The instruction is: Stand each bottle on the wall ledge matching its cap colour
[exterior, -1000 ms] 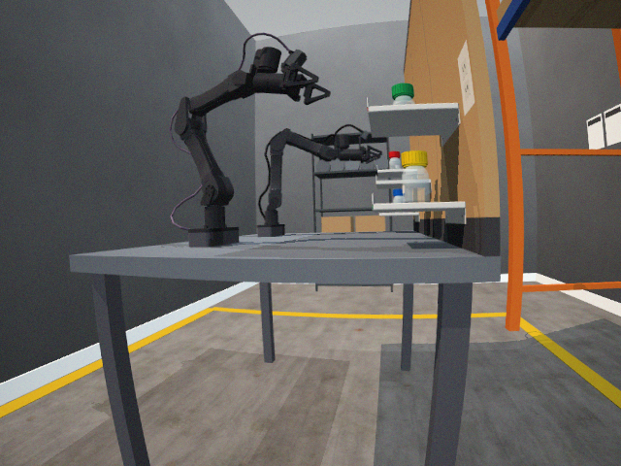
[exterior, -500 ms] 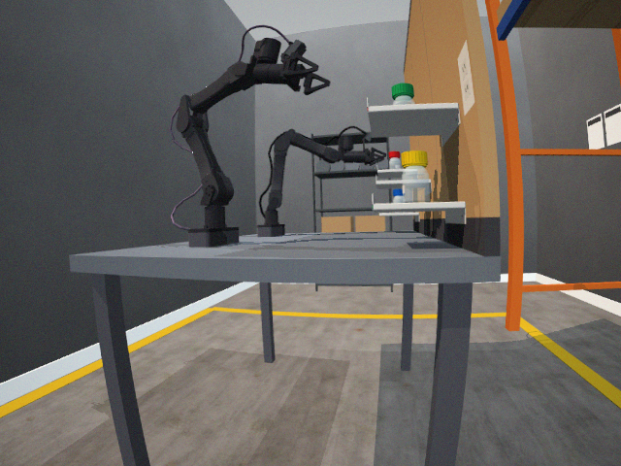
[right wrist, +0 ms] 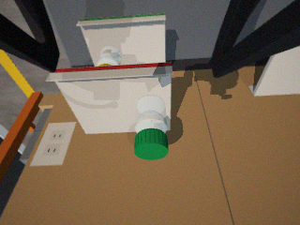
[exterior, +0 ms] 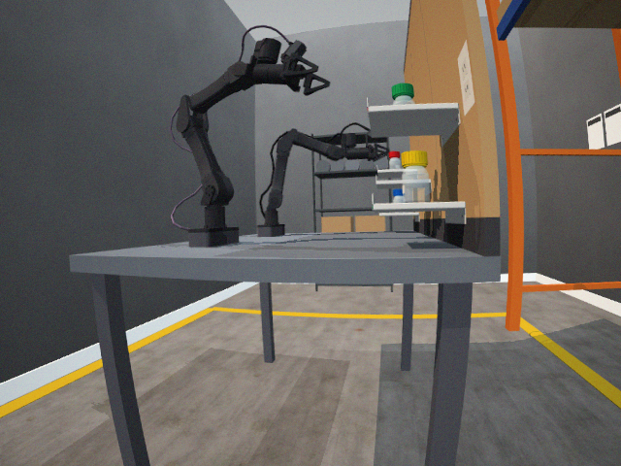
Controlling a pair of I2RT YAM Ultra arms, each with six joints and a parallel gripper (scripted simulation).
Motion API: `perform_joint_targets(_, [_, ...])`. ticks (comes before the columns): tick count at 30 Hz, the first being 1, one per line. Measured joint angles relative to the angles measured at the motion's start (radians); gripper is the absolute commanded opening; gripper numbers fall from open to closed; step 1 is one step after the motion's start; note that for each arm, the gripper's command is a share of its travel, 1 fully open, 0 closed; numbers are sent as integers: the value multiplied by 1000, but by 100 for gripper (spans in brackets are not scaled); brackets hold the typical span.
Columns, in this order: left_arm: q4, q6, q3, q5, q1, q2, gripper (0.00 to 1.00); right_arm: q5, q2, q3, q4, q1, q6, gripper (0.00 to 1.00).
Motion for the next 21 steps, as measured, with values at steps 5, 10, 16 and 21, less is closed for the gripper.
perform_joint_targets(5, [-10, 0, 32, -3, -2, 31, 81, 0, 0, 0, 0, 0, 0, 100])
perform_joint_targets(10, [-18, 0, 68, -6, -6, 60, 81, 0, 0, 0, 0, 0, 0, 100])
perform_joint_targets(16, [-25, 0, 98, -9, -9, 82, 81, 0, 0, 0, 0, 0, 0, 100])
perform_joint_targets(21, [-31, 0, 134, -12, -11, 108, 81, 0, 0, 0, 0, 0, 0, 100])
